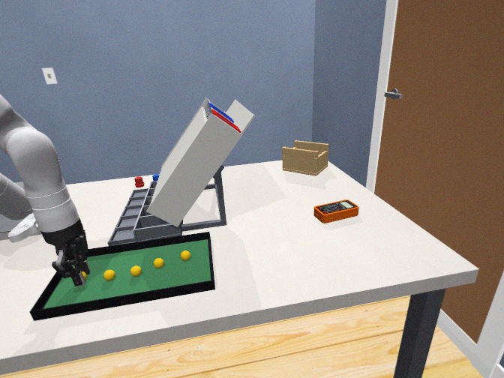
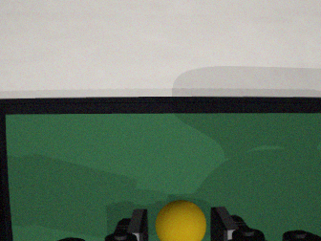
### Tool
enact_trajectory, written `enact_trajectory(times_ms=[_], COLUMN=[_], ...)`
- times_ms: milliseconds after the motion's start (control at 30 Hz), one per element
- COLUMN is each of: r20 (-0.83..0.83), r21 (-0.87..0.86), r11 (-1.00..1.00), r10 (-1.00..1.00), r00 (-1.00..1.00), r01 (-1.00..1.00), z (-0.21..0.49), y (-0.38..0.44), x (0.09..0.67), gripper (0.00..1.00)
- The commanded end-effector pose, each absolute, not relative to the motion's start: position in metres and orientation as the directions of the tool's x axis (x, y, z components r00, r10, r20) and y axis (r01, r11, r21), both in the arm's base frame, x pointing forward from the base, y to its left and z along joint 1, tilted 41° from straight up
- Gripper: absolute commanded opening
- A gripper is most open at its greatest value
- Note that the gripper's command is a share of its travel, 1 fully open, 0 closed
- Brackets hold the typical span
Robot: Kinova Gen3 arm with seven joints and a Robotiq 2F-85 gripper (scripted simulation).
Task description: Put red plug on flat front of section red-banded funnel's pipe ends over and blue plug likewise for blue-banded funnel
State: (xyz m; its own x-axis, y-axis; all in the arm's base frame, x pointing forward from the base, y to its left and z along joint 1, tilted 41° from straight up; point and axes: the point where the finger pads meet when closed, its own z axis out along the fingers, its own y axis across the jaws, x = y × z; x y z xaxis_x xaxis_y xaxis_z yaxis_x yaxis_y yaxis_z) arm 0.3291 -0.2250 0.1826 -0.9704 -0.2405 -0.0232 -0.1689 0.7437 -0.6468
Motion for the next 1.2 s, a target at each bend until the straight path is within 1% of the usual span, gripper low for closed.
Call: enact_trajectory(times_ms=[0,1000,1033,1167], r20=[-0.024,-0.024,-0.024,-0.024], r21=[-0.647,-0.647,-0.647,-0.647], r11=[0.744,0.744,0.744,0.744], r10=[-0.241,-0.241,-0.241,-0.241], r00=[-0.970,-0.970,-0.970,-0.970], r01=[-0.169,-0.169,-0.169,-0.169], z=[0.183,0.183,0.235,0.245], y=[-0.225,-0.225,-0.180,-0.173], x=[0.329,0.329,0.318,0.315], gripper=[0.00,0.00,0.00,0.00])
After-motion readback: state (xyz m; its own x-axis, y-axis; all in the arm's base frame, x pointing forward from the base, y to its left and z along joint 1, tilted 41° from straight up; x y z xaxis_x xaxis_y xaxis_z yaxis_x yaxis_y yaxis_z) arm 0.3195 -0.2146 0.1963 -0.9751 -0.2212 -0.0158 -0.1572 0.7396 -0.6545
